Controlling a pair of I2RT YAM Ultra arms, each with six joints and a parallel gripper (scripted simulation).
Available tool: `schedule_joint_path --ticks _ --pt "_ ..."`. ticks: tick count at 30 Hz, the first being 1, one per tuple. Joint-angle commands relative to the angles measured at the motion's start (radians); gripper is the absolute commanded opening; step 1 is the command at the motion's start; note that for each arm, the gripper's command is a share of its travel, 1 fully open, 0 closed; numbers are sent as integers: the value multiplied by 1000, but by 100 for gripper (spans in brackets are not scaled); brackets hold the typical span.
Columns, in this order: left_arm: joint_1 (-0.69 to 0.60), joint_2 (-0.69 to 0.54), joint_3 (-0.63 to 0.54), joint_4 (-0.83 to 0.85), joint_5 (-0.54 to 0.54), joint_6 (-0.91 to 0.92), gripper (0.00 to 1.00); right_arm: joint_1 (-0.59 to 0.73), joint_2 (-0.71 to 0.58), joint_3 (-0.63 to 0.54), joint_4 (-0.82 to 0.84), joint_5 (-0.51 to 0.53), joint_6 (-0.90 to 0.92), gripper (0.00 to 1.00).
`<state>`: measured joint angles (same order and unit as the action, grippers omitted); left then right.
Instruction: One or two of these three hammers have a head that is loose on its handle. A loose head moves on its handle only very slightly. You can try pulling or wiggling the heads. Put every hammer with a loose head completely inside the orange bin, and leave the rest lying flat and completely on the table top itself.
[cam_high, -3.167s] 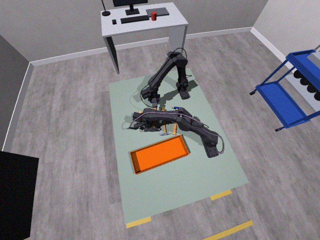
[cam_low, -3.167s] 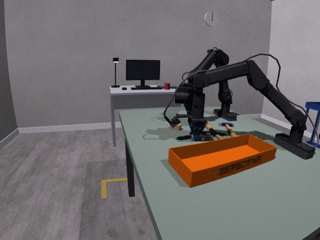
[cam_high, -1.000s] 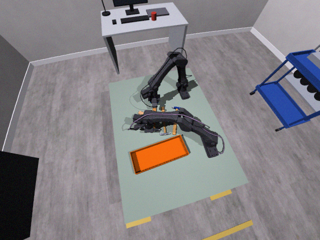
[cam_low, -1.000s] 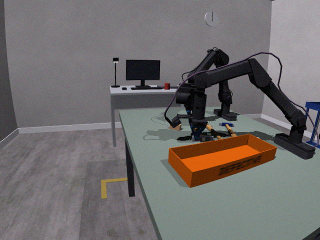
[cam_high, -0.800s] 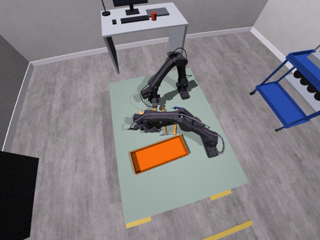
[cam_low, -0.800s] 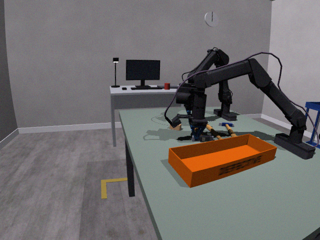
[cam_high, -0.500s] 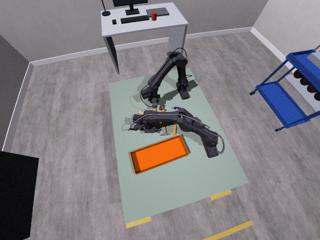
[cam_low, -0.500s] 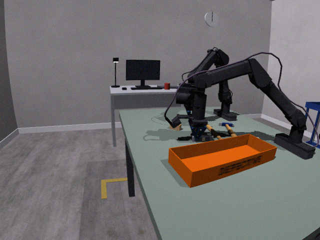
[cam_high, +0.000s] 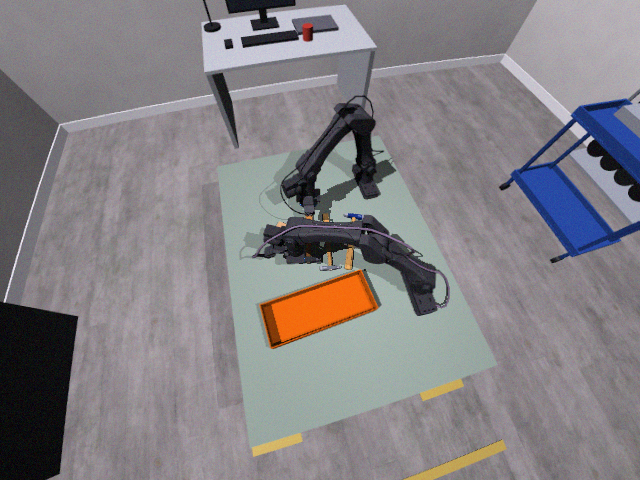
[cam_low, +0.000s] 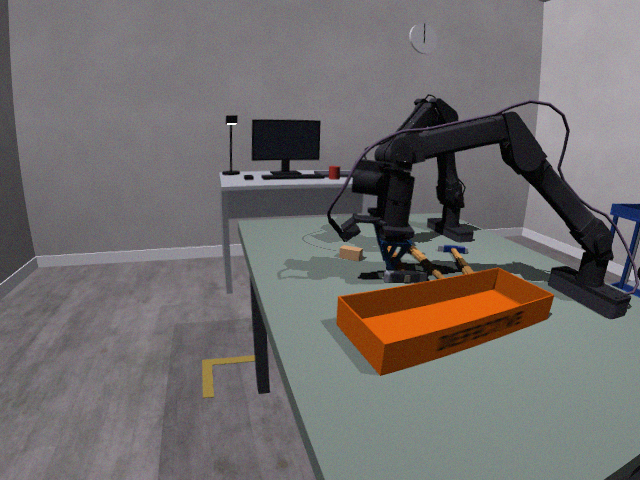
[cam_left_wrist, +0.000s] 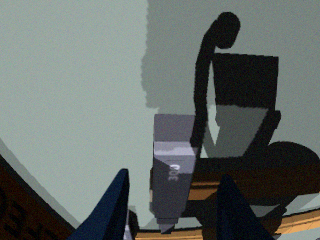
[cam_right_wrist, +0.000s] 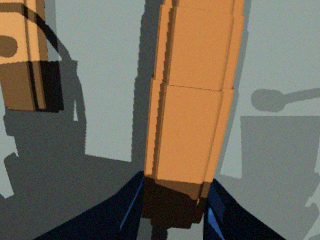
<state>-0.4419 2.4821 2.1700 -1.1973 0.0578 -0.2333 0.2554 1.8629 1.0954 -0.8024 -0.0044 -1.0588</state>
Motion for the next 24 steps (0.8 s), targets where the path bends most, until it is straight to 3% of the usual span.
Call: schedule_joint_path --ticks 1,6,11,18,24 --pt "5 -25 26 -33 0 9 45 -2 -13 1 -1 4 1 25" --pt "10 -7 79 -94 7 9 100 -2 -13 1 -1 4 1 25" --pt "6 19 179 -197 0 11 100 -2 -13 1 -1 4 1 25" --pt "3 11 169 -188 19 40 100 -2 -13 1 -1 4 1 25" --pt "27 1 122 -144 102 300 100 -2 -13 1 -1 4 1 25"
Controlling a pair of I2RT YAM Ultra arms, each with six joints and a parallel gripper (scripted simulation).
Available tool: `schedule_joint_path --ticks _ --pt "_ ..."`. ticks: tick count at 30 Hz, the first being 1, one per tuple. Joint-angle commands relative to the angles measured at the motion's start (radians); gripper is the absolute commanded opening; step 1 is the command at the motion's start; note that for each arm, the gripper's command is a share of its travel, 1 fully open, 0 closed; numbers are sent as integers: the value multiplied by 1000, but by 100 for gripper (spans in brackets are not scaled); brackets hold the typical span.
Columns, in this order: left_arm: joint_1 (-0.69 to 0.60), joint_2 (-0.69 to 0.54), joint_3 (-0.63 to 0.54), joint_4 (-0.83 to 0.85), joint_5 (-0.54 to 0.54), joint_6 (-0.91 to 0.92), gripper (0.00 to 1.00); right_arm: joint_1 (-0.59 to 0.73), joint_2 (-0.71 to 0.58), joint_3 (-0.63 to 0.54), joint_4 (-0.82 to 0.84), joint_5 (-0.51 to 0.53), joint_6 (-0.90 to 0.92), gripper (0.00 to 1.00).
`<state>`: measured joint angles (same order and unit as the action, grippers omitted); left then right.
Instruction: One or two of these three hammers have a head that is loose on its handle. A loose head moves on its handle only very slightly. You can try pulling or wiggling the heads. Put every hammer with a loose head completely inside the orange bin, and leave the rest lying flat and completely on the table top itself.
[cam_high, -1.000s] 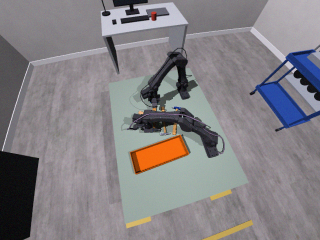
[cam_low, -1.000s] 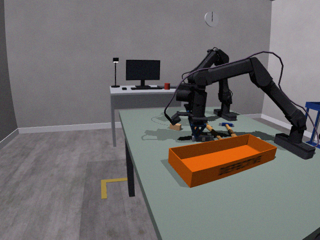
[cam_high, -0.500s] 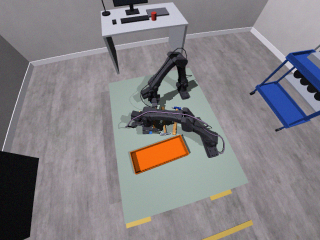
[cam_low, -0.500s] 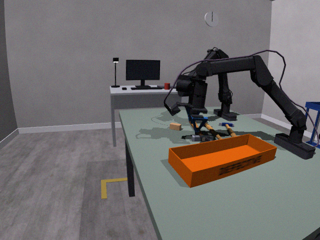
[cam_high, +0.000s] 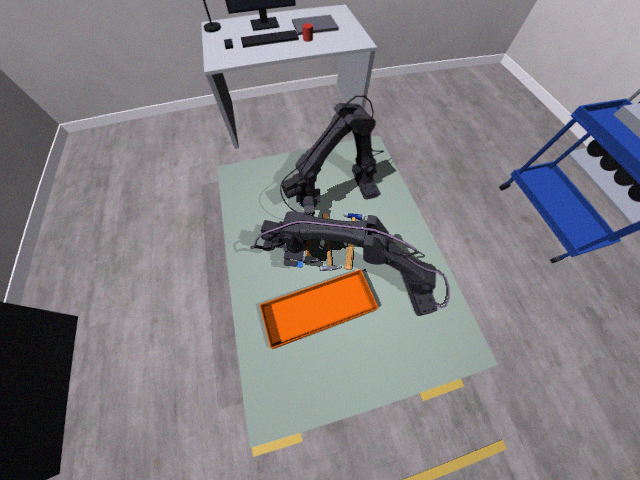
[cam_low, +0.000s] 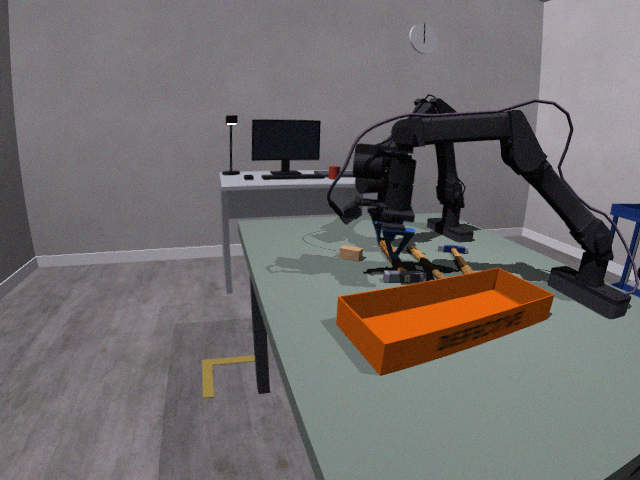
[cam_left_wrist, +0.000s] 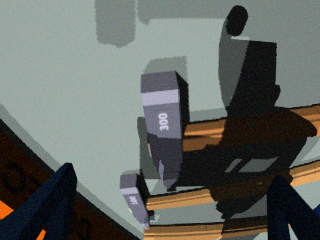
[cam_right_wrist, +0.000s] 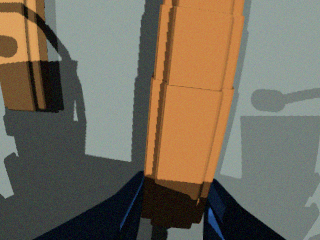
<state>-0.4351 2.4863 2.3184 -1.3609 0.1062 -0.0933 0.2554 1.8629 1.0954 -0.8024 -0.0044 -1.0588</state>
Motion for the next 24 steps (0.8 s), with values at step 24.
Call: schedule_joint_path --ticks 24 --pt "133 -100 -285 167 364 1100 100 -2 -13 1 -1 4 1 25"
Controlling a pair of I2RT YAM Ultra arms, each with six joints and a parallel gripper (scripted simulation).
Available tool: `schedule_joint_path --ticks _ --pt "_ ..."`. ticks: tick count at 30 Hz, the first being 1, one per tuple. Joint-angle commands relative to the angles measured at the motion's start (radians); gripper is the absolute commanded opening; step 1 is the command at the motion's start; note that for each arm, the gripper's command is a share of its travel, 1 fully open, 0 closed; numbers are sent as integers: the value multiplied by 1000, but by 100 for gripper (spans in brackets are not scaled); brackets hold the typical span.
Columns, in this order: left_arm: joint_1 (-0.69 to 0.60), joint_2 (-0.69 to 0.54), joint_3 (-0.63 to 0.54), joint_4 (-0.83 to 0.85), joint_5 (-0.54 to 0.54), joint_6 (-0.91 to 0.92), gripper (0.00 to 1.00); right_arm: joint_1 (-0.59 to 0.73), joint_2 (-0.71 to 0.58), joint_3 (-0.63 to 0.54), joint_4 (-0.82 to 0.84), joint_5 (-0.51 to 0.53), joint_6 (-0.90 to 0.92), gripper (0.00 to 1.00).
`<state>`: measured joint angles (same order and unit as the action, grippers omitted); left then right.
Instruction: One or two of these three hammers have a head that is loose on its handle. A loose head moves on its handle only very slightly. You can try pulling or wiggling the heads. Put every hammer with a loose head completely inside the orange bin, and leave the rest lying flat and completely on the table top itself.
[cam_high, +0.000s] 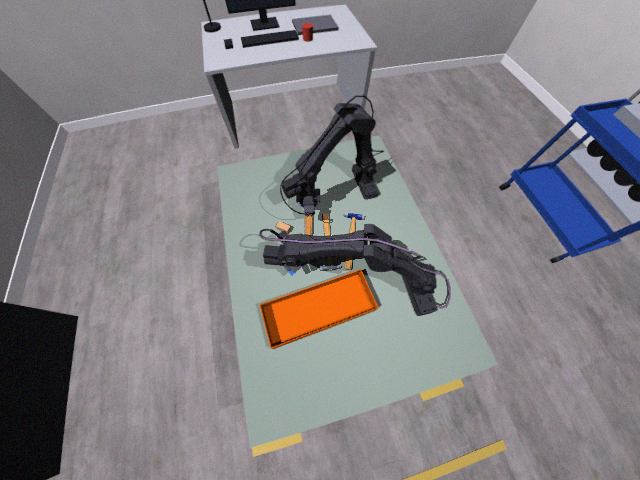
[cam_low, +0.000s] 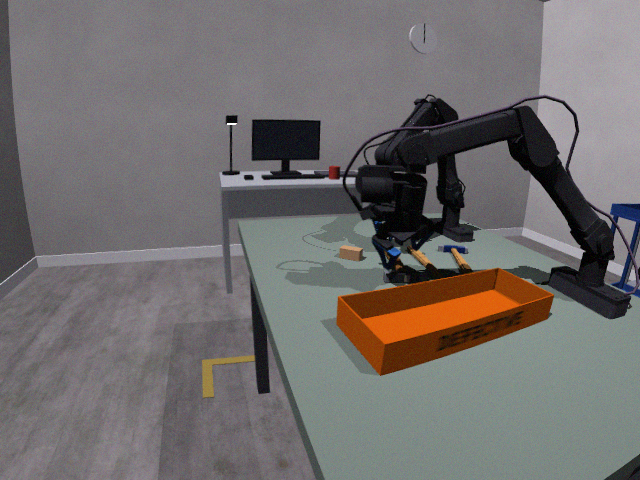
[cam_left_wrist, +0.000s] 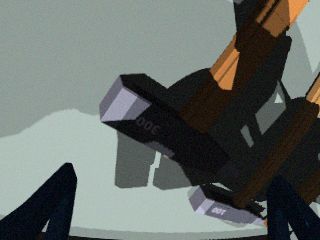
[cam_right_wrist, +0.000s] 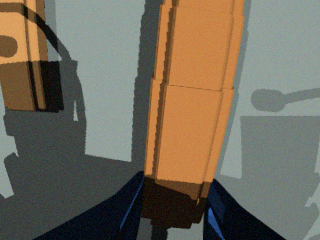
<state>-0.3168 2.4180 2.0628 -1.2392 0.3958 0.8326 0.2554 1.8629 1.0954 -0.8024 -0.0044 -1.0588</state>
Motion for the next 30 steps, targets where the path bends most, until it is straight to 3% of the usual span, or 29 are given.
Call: schedule_joint_path --ticks 1,4,19,30 --pt "20 -36 -41 52 87 213 100 -2 -13 1 -1 4 1 25" --pt "25 -39 -53 59 100 251 100 -2 -13 1 -1 4 1 25" --pt "124 -74 -257 156 315 837 100 -2 -13 1 -1 4 1 25" --pt "139 -64 -273 127 325 869 100 -2 -13 1 -1 4 1 25"
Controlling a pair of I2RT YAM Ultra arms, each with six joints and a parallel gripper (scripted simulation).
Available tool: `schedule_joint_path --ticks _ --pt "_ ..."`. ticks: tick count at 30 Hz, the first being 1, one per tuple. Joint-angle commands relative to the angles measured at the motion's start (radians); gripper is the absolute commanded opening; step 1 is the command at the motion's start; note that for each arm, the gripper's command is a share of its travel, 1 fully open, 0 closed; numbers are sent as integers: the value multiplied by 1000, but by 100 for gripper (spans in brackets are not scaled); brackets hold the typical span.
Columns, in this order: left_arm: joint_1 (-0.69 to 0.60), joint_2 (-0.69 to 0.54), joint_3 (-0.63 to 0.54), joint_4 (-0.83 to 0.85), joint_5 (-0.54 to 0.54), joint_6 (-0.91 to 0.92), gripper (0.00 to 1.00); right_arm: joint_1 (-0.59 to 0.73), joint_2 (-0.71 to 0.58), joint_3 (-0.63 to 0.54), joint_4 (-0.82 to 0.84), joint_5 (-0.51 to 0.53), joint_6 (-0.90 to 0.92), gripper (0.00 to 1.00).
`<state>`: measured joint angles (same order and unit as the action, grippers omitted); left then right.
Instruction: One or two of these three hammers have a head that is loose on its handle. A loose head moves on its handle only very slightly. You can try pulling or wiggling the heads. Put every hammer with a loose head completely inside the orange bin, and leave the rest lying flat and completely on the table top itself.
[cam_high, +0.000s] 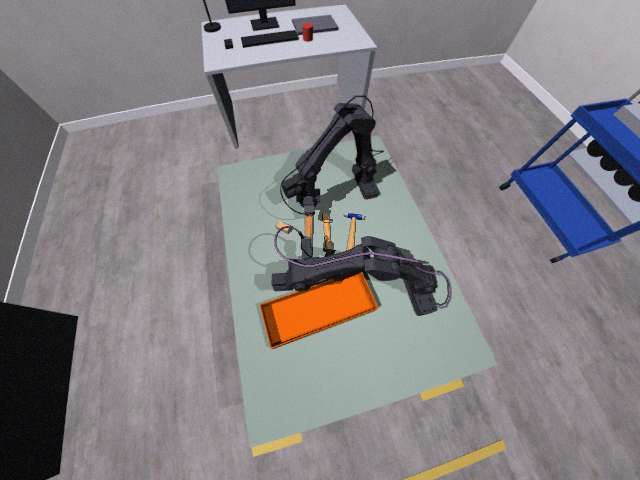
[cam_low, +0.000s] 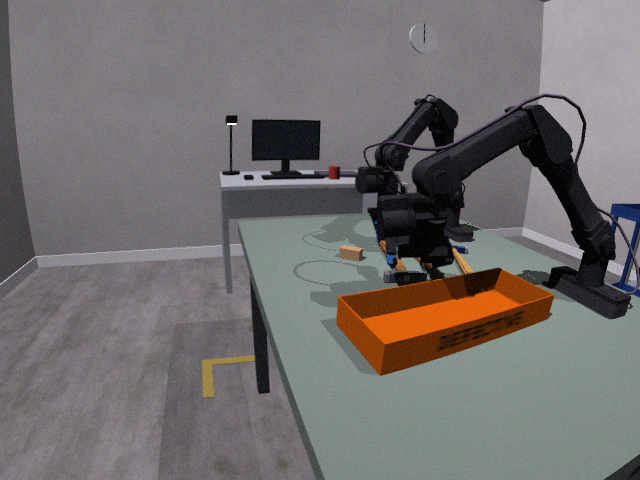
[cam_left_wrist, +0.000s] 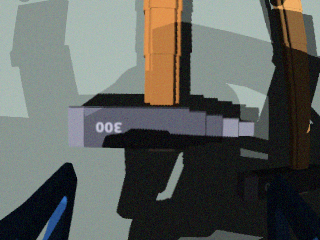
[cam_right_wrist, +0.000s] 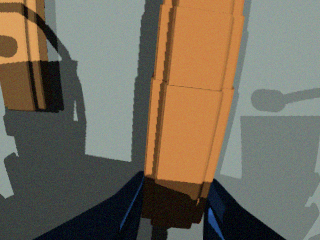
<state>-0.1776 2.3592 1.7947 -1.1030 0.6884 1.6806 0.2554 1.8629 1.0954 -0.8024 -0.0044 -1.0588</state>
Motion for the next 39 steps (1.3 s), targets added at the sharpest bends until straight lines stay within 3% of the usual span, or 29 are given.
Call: schedule_joint_path --ticks 1,11,14,15,31,35,39 --pt "0 -5 -5 -9 33 21 100 -2 -13 1 -1 4 1 25" --pt "0 -5 1 -2 33 22 100 -2 -13 1 -1 4 1 25" --pt "0 -5 1 -2 33 22 100 0 -26 -10 -9 4 8 54" --pt "0 -5 1 -2 33 22 100 5 -32 -11 -11 13 11 55" --pt "0 -5 1 -2 33 22 100 13 -104 37 -73 6 17 55" --pt "0 -5 1 -2 33 22 100 3 -127 65 -122 6 16 100" --pt "0 -5 1 -2 33 22 100 1 -161 126 -215 7 12 100"
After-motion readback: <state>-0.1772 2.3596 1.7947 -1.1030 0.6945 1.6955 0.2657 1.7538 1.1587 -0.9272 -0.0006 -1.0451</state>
